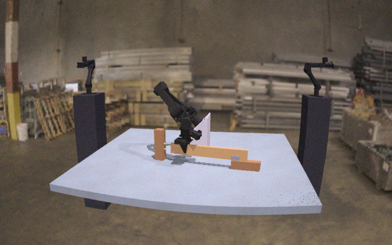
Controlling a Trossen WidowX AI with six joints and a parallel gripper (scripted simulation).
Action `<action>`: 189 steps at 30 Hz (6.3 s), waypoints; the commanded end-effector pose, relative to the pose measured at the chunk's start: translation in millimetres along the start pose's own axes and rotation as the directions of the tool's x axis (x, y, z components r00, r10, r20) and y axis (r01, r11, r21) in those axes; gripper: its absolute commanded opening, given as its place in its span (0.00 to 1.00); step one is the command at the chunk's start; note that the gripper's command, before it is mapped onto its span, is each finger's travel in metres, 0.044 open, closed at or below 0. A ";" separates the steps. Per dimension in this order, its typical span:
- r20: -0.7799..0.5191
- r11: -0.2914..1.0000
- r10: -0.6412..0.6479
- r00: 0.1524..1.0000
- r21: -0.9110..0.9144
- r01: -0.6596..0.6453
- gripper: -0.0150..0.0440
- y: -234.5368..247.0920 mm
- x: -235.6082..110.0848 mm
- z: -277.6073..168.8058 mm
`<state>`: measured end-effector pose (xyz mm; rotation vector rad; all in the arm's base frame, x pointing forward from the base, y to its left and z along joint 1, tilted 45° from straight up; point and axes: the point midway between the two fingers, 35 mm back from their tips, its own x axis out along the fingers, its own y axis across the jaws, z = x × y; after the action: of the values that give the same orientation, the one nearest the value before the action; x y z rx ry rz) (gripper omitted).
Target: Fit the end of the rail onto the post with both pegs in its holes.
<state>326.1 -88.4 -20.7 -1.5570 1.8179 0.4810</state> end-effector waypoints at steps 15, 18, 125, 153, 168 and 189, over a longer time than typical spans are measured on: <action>0.013 1.000 -0.009 1.000 0.002 0.009 0.25 -2.1 -6.2 2.9; 0.013 1.000 -0.009 1.000 0.002 0.009 0.25 -1.9 -4.6 2.9; 0.012 1.000 -0.009 1.000 0.001 0.009 0.25 -0.1 -3.6 -18.0; 0.011 1.000 -0.009 1.000 0.001 0.009 0.25 0.1 -3.6 -26.7; 0.011 1.000 -0.009 1.000 0.001 0.009 0.25 0.1 -2.8 -31.3; 0.011 1.000 -0.009 1.000 0.001 0.009 0.25 0.0 -4.4 -37.8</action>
<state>317.0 -110.2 6.7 -1.5552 1.8032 0.4798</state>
